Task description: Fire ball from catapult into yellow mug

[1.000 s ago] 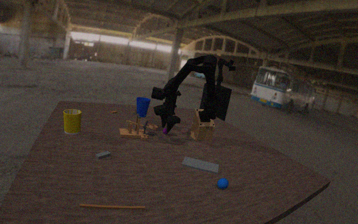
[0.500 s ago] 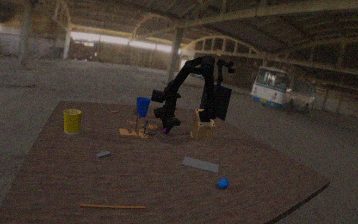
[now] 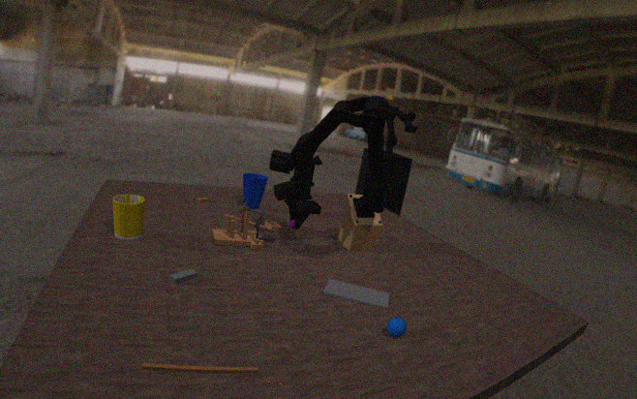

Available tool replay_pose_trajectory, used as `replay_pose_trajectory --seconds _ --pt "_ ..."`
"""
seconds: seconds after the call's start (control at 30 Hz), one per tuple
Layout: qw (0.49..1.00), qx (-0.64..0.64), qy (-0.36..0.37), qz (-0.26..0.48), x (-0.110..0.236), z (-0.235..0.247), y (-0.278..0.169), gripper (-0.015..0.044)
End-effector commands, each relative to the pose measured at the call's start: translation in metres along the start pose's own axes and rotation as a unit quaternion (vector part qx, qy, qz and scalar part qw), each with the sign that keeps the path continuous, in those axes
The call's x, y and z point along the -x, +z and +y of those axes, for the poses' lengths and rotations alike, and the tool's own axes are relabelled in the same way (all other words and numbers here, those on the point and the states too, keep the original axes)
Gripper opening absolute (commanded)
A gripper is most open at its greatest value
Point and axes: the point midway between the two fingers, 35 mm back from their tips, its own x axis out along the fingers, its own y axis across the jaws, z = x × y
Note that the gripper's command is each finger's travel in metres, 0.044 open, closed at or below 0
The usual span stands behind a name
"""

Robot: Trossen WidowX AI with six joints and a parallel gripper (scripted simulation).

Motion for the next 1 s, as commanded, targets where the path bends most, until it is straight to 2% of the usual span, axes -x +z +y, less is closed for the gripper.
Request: replay_pose_trajectory --seconds 0.0,0.37,0.63,0.97 --pt "1.000 0.005 -0.007 -0.002 0.028 -0.004 0.004 0.0000" --pt "1.000 0.006 -0.002 -0.001 0.097 0.000 -0.005 0.0000" --pt "1.000 0.007 0.000 0.007 0.097 0.001 -0.001 0.0000" --pt "0.998 0.011 0.010 0.067 0.087 0.010 0.034 0.0000"
